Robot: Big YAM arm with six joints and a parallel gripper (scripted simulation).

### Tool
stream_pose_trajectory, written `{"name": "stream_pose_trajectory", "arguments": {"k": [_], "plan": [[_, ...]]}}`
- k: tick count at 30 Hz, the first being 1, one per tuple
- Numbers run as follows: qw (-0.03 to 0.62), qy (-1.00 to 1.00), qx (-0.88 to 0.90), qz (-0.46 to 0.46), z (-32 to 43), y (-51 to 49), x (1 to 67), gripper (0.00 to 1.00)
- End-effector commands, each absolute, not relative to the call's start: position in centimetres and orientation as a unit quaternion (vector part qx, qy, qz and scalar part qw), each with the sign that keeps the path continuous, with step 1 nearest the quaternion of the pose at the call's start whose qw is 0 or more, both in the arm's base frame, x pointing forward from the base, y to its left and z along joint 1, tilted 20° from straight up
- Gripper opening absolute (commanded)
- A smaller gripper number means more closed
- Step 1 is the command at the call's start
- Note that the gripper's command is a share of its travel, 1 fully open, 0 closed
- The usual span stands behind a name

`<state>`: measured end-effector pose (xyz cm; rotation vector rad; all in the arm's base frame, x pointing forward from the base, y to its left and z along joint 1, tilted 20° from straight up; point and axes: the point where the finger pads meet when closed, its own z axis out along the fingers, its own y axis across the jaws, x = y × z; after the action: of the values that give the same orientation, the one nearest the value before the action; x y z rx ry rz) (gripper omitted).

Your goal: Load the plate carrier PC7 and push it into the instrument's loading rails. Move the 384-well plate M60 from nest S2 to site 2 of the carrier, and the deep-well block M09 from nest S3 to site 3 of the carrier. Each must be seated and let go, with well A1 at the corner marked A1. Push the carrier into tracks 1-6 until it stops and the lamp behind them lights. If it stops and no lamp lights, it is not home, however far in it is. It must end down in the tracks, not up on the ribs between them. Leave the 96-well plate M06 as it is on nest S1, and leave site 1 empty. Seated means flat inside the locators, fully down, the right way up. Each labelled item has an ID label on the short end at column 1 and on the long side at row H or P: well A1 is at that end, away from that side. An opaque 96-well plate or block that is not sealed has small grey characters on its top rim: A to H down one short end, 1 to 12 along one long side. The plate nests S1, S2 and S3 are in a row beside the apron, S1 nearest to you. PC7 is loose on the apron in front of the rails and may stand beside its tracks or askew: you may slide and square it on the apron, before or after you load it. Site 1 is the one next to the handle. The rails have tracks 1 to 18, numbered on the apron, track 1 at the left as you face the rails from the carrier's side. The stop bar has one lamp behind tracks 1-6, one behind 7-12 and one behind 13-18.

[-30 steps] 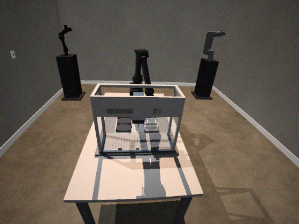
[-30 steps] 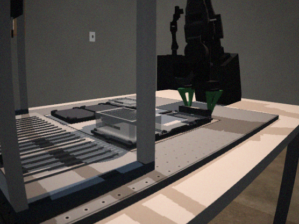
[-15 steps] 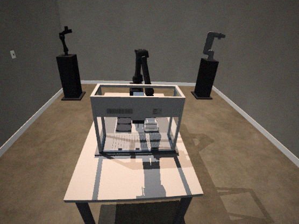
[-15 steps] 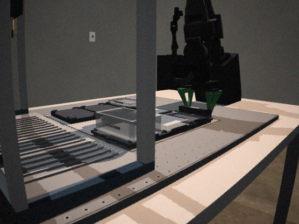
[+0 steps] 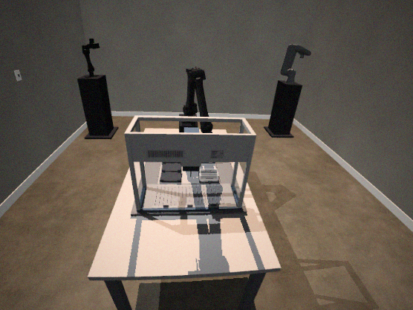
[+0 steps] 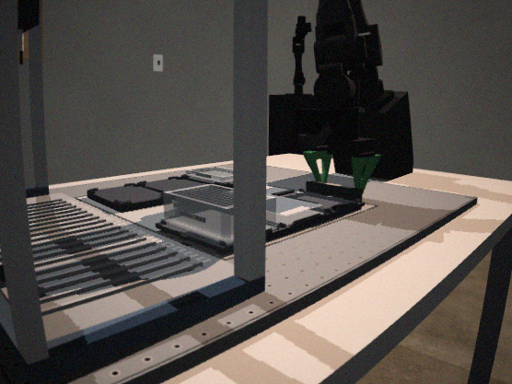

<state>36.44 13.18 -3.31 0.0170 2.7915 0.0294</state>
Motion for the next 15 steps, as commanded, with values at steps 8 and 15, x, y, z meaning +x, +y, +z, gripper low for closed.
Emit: {"name": "stream_pose_trajectory", "arguments": {"k": [8,15], "plan": [[0.187,0.982,0.008,0.011,-2.54,13.07,38.85,0.8],[0.188,0.982,0.008,0.011,-2.45,13.07,39.07,0.8]]}}
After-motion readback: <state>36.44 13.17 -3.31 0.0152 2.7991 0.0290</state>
